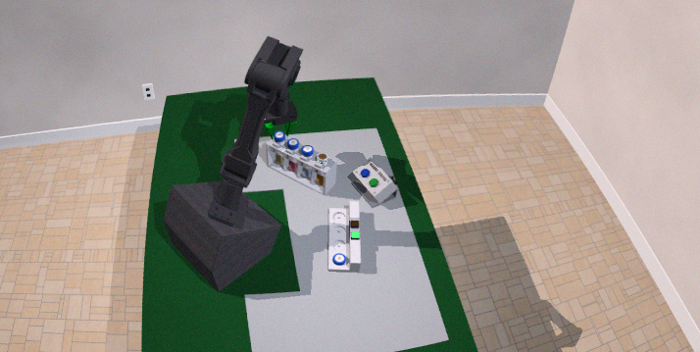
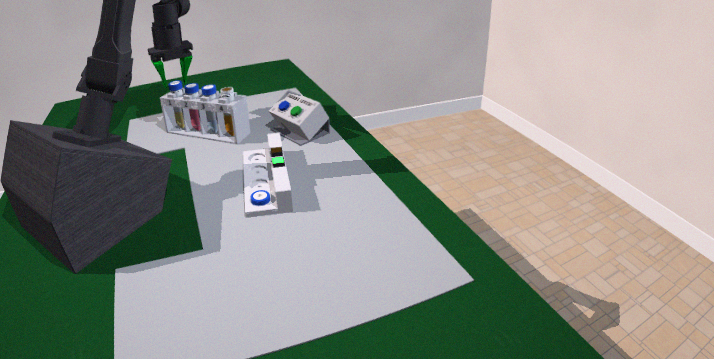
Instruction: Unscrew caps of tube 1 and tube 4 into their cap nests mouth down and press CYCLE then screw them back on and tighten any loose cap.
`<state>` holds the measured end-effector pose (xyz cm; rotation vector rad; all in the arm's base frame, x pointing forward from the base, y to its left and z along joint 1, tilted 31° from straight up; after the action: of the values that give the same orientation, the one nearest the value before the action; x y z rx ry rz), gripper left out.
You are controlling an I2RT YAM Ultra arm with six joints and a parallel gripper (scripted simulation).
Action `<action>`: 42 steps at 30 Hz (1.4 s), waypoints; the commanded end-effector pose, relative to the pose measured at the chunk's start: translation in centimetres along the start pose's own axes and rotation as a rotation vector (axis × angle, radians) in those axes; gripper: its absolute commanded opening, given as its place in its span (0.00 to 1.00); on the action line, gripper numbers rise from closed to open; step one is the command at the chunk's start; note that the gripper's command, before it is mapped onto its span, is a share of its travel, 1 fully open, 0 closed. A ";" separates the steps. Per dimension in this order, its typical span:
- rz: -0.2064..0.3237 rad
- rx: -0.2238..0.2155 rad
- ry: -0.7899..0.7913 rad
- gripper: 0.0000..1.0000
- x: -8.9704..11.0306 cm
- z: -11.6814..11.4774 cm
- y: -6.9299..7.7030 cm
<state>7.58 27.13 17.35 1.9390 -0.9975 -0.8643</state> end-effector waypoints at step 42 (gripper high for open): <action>-0.015 0.003 -0.602 0.00 -0.2 -0.2 -0.4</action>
<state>7.79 27.39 16.92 1.7722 -1.2595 -1.3606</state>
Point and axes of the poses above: the point where the finger pads meet when closed, its own y axis back along the fingers, its own z axis across the jaws, x = y × z, the point moved 3 cm from there along y, back along the fingers, and after that the axes turned 3 degrees about y, right-handed, at the moved point
